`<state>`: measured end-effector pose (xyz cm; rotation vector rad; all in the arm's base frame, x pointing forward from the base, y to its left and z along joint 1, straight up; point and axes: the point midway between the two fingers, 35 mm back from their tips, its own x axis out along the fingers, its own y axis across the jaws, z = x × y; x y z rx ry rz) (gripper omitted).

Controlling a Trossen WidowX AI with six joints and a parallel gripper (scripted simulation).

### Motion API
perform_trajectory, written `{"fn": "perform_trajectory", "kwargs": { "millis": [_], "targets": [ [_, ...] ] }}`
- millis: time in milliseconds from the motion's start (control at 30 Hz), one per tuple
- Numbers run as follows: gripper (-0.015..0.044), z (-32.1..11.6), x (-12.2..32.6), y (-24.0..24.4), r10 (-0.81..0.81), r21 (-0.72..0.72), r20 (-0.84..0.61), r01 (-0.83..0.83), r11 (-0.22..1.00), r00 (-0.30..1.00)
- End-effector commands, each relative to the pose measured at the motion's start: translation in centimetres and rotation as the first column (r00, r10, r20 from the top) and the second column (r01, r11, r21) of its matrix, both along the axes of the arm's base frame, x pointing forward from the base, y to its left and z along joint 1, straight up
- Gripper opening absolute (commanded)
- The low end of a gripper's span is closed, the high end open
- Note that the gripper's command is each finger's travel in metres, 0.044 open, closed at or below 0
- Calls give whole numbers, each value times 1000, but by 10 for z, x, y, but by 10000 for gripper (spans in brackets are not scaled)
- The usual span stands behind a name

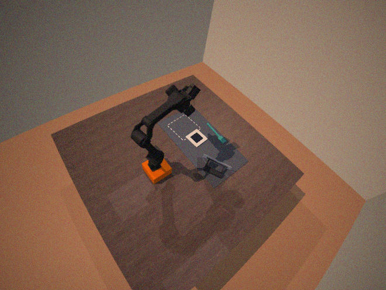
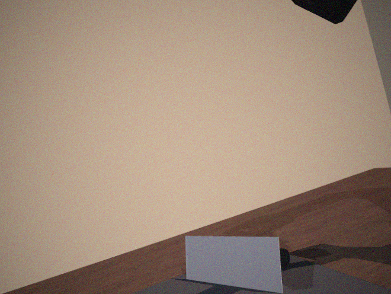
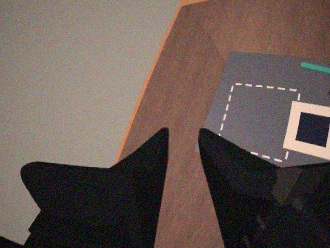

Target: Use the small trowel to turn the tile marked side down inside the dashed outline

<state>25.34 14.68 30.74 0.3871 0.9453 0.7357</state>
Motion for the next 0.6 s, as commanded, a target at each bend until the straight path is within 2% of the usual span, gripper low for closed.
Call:
{"fn": "perform_trajectory", "kwargs": {
  "millis": [0,267,567],
  "targets": [
    [100,-11,12,-10,-119,1,-107,120,993,987],
    [100,-30,31,-30,-317,-18,-278,325,945,907],
    [100,-51,49,-54,-513,-73,-442,541,838,736]
  ]
}}
